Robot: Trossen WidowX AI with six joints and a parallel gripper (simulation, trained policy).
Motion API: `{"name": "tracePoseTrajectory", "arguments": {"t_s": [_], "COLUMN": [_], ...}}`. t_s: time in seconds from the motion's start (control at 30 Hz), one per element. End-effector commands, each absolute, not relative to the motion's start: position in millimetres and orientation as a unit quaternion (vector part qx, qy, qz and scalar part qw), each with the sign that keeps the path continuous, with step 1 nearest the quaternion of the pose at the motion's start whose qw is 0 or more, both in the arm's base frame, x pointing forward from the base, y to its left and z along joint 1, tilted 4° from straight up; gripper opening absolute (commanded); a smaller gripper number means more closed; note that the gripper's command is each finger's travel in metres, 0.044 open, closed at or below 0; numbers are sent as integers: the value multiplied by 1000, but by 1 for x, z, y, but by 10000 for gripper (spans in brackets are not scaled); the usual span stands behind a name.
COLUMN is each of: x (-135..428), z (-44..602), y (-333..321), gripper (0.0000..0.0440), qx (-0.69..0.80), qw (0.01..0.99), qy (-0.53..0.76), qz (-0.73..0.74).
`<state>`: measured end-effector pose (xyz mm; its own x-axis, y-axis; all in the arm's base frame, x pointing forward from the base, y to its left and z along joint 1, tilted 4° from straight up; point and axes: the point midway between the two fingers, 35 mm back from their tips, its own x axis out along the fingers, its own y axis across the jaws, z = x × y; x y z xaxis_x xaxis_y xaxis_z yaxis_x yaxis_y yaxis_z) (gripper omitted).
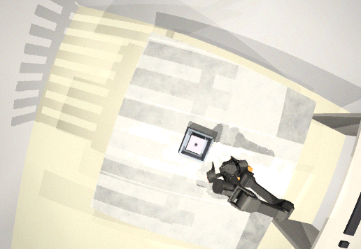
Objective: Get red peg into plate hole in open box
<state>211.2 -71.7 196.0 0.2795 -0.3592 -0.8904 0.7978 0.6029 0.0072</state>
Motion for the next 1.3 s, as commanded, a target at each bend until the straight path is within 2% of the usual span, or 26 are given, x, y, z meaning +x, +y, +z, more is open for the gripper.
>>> {"name": "tracePoseTrajectory", "arguments": {"t_s": [0.0, 0.6, 1.27], "x": [213, 187, 177], "z": [186, 124, 29], "y": [-46, 49, 95], "gripper": [440, 440, 440], "qx": [237, 233, 259], "qw": [758, 695, 660], "qy": [486, 573, 592], "qz": [-365, -366, -383]}}
